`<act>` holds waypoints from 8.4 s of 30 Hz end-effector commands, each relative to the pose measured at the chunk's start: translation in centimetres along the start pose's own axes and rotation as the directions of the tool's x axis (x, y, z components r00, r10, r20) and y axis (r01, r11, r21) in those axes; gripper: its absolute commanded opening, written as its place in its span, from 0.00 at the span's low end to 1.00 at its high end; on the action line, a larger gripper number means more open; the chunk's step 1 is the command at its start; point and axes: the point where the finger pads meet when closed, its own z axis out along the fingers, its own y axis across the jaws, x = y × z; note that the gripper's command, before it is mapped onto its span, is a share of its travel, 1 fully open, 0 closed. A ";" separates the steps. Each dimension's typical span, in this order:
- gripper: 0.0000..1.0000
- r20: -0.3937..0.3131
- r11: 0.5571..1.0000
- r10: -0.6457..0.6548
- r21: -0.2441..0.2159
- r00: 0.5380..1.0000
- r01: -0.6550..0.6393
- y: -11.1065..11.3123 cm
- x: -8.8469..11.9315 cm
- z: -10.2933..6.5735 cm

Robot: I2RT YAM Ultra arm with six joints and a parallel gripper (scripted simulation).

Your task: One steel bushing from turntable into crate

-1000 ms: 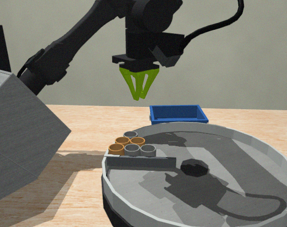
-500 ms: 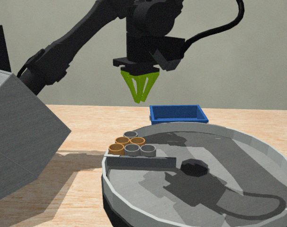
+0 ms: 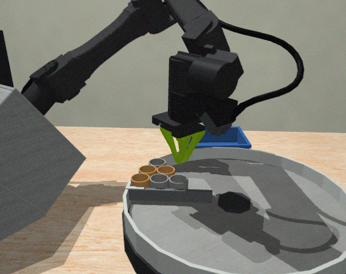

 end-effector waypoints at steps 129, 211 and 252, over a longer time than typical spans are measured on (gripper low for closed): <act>0.15 0.062 1.000 0.000 -0.008 0.998 0.000 0.2 -1.9 1.0; 0.15 0.063 1.000 0.010 -0.009 0.998 -0.009 0.0 -1.3 1.3; 0.15 0.066 1.000 0.004 -0.009 0.998 -0.004 0.0 -1.5 1.3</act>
